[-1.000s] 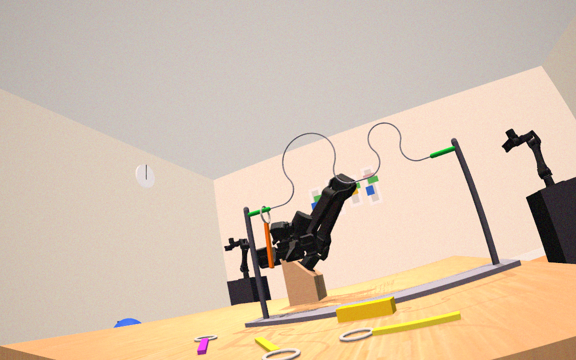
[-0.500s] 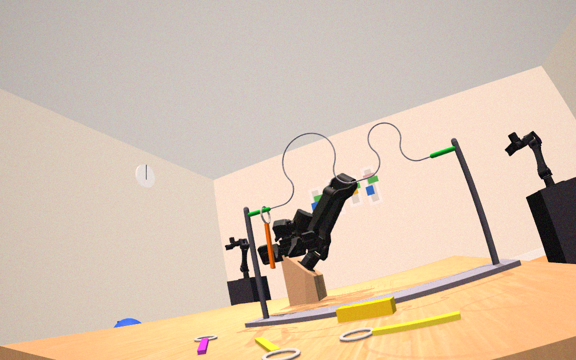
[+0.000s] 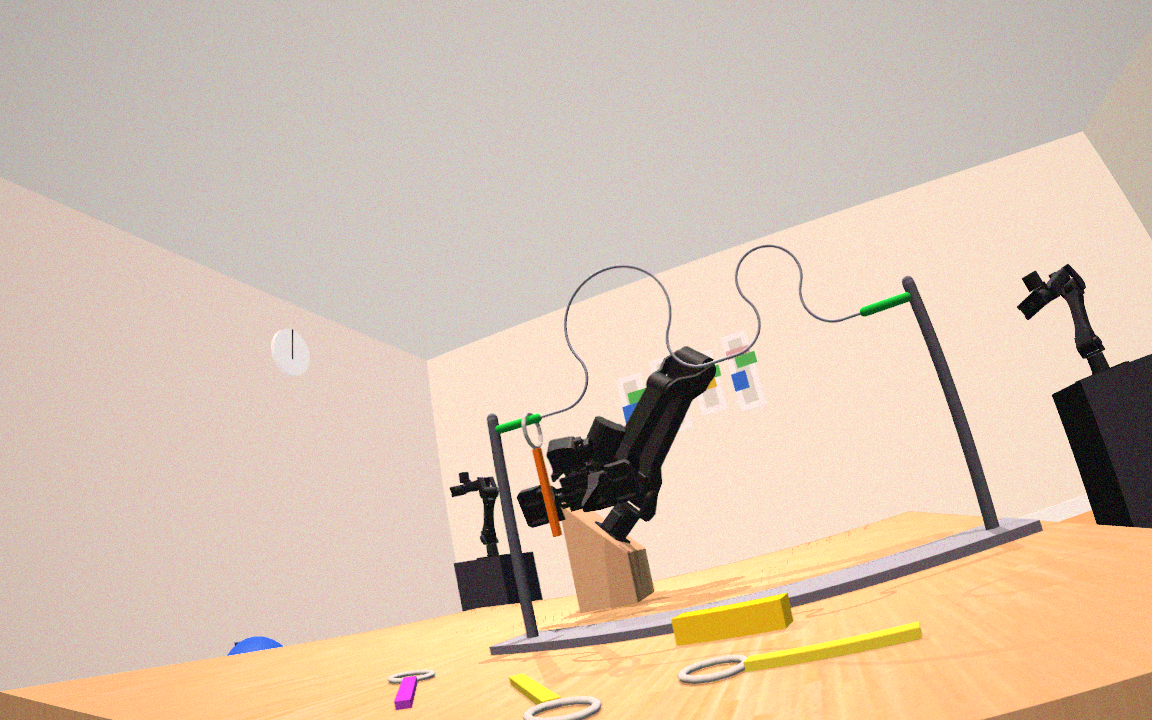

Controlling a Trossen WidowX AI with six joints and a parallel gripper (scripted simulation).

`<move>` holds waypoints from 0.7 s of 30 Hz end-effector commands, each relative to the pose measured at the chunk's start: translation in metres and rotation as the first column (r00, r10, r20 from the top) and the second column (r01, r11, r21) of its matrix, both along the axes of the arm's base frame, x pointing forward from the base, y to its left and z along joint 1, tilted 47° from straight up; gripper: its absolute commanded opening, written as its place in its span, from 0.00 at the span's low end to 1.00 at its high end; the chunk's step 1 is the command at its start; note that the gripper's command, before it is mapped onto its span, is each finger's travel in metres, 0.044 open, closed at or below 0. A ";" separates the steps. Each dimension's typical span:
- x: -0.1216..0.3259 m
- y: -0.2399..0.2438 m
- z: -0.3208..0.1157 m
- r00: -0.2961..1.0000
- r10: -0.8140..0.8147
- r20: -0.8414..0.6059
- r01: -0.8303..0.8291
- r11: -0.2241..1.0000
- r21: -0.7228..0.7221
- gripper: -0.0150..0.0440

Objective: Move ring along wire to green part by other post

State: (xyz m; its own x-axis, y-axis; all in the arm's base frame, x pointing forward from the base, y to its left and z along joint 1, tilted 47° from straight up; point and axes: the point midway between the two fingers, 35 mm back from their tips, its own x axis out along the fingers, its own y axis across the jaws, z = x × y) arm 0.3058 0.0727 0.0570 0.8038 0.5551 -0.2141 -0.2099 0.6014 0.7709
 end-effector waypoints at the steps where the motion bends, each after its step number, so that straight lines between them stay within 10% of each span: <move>1: -0.026 -0.014 0.004 1.000 -0.006 0.000 0.006 1.000 0.000 0.75; 7: -0.034 -0.016 0.005 1.000 -0.006 0.000 0.006 1.000 0.001 1.00; 21: -0.034 -0.016 0.005 1.000 -0.006 0.000 0.006 1.000 0.001 1.00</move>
